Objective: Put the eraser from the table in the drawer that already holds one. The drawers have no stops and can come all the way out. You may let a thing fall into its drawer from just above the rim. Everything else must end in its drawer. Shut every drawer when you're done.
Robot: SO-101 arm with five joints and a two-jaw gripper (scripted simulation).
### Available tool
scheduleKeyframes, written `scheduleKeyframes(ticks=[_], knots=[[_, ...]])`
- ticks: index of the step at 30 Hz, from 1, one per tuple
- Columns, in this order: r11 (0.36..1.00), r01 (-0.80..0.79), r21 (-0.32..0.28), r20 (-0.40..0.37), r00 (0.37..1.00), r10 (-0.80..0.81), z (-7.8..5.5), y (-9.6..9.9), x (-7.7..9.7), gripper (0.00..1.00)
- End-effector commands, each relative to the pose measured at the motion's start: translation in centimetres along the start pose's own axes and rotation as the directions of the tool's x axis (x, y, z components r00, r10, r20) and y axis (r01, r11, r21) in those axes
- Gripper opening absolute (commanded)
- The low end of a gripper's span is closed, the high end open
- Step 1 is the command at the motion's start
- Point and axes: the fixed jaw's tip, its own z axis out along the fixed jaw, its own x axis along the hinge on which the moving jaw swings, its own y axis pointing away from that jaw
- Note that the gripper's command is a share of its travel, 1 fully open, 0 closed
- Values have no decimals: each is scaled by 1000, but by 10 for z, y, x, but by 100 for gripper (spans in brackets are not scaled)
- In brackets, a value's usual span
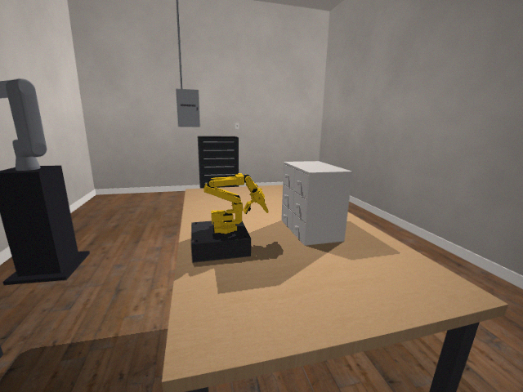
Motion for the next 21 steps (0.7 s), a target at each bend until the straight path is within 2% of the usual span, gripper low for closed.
scheduleKeyframes(ticks=[1, 3, 9, 18, 21], knots=[[1000, -3, 5, 10, 1000, 3, 1, -1, -3, 21], [1000, -3, 5, 10, 1000, 3, 1, -1, -3, 21], [988, -153, 1, 10, 988, 153, 1, 0, -5, 21], [929, -371, -5, 9, 929, 371, 1, 0, -6, 21], [919, -394, -6, 9, 919, 394, 1, 0, -6, 21]])
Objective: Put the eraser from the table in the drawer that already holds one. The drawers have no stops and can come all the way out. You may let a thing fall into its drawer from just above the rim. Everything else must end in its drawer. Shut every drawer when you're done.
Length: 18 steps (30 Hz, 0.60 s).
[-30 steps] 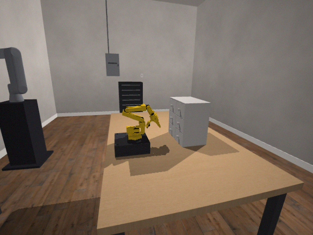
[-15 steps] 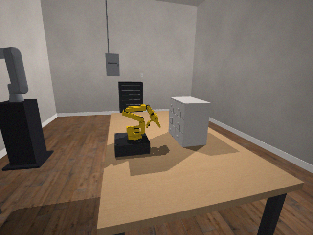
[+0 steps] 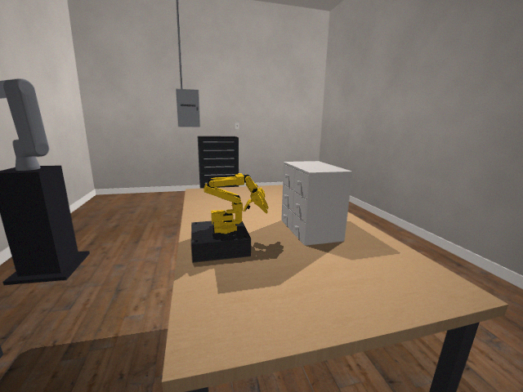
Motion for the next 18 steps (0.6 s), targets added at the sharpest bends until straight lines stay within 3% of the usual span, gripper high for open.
scheduleKeyframes(ticks=[1, 18], knots=[[997, -78, -6, 8, 997, 78, 1, 2, -3, 21], [898, -440, -13, 1, 898, 440, 1, 3, -6, 21]])
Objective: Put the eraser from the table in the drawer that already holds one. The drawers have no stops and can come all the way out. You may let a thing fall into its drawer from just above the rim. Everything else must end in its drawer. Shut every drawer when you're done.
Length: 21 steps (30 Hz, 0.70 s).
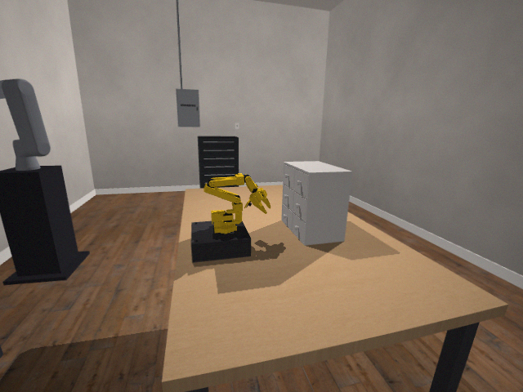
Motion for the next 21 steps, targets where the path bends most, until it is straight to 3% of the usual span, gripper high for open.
scheduleKeyframes(ticks=[1, 15, 21], knots=[[996, -92, -10, 4, 996, 92, 1, 3, -2, 21], [923, -384, -13, -4, 923, 384, 1, 4, -3, 21], [855, -518, -13, -8, 855, 518, 1, 4, -4, 21]])
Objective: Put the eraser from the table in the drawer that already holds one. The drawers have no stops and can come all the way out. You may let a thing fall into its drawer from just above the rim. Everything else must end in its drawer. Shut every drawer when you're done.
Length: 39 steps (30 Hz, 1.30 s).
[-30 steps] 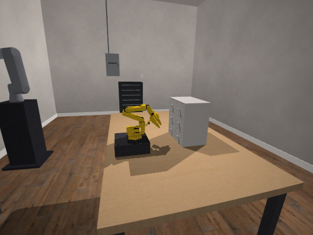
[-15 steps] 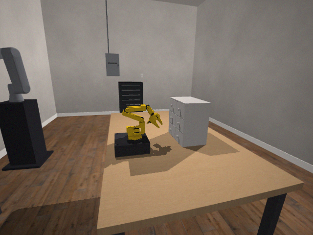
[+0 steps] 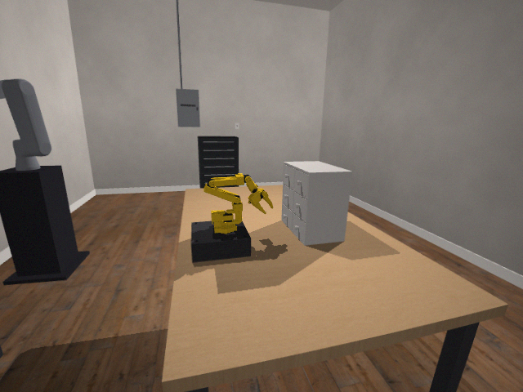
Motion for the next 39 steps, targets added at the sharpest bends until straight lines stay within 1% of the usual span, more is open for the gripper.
scheduleKeyframes(ticks=[1, 9, 11, 17, 26, 28, 33, 39], knots=[[994, -105, -11, -1, 994, 105, 1, 4, -1, 21], [953, -301, -11, -7, 953, 301, 1, 4, -1, 21], [953, -301, -11, -7, 953, 301, 1, 4, -1, 21], [897, -441, -9, -11, 897, 441, 1, 3, -2, 21], [775, -631, -6, -16, 775, 631, 1, 3, -2, 21], [775, -631, -6, -16, 775, 631, 1, 3, -2, 21], [690, -724, -3, -19, 690, 724, 1, 2, -2, 21], [574, -819, 1, -21, 573, 819, 1, 2, -2, 21]])
